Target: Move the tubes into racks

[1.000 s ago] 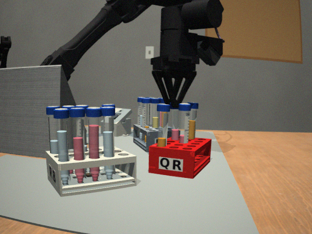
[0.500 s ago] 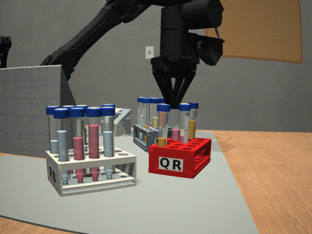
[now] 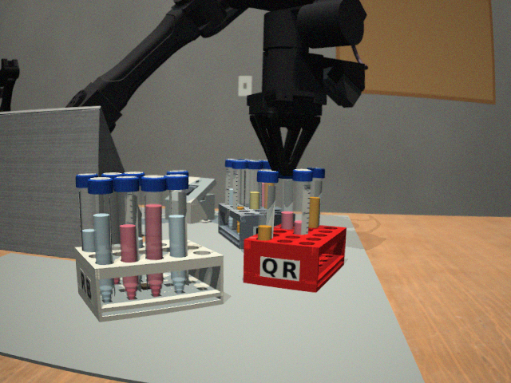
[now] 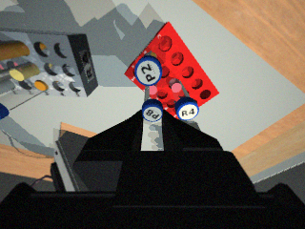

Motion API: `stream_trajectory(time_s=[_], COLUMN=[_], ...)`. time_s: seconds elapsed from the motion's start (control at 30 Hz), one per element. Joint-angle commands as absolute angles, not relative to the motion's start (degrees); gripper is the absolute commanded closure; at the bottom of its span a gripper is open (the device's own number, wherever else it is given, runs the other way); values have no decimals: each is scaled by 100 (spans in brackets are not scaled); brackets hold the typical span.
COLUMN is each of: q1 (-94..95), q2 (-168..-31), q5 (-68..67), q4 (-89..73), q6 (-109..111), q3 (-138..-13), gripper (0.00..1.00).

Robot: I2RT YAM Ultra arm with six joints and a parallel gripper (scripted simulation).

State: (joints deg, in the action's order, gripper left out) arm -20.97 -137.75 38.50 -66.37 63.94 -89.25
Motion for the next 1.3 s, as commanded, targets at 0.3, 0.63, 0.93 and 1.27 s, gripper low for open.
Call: stream_trajectory(time_s=[0.3, 0.63, 0.93, 1.27], q1=[-2242, -2363, -2418, -2505], q2=[-13609, -13599, -13587, -13579], q5=[3928, 3798, 3768, 3729], q4=[-6806, -7022, -7191, -7427], q6=[6483, 6621, 6685, 6783], q3=[-9125, -9244, -9362, -9529], gripper=[100, 100, 100, 100])
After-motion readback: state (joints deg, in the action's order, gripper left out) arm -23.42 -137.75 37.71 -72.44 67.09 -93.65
